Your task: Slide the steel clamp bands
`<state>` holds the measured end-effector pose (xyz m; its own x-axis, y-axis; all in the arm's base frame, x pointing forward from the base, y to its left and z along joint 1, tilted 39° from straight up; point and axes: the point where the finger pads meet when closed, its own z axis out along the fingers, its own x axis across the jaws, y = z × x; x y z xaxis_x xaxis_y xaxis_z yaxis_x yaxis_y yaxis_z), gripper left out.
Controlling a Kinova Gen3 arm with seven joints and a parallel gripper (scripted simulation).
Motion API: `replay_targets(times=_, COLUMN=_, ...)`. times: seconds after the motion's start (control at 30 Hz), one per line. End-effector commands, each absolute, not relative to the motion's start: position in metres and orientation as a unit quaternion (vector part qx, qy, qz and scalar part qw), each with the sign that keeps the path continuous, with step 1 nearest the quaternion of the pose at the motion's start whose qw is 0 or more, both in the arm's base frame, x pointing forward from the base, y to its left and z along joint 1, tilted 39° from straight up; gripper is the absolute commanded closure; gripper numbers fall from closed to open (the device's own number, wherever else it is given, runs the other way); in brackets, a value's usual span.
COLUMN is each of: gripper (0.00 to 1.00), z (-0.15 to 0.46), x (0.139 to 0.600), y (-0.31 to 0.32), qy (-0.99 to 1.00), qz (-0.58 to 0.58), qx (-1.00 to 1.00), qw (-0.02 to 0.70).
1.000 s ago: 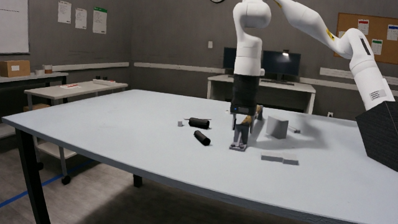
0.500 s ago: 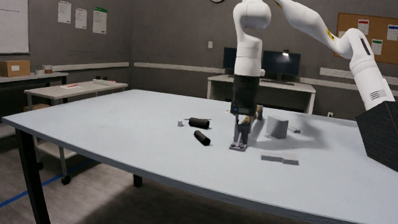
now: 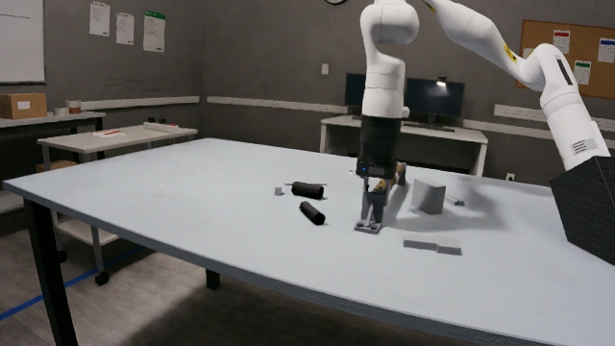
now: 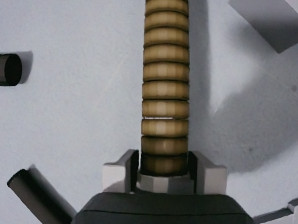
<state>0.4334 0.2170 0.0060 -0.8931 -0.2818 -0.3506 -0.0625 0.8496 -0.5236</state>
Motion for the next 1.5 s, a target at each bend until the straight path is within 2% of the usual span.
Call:
replay_targets(times=0.0, gripper=0.25, z=0.0067, x=0.4335, y=0.2180, qy=0.938, qz=-0.258, qx=-0.092, qw=0.213)
replay_targets(times=1.47, gripper=0.25, z=0.0096, x=0.4332, y=0.2145, qy=0.938, qz=-0.258, qx=-0.092, qw=0.213)
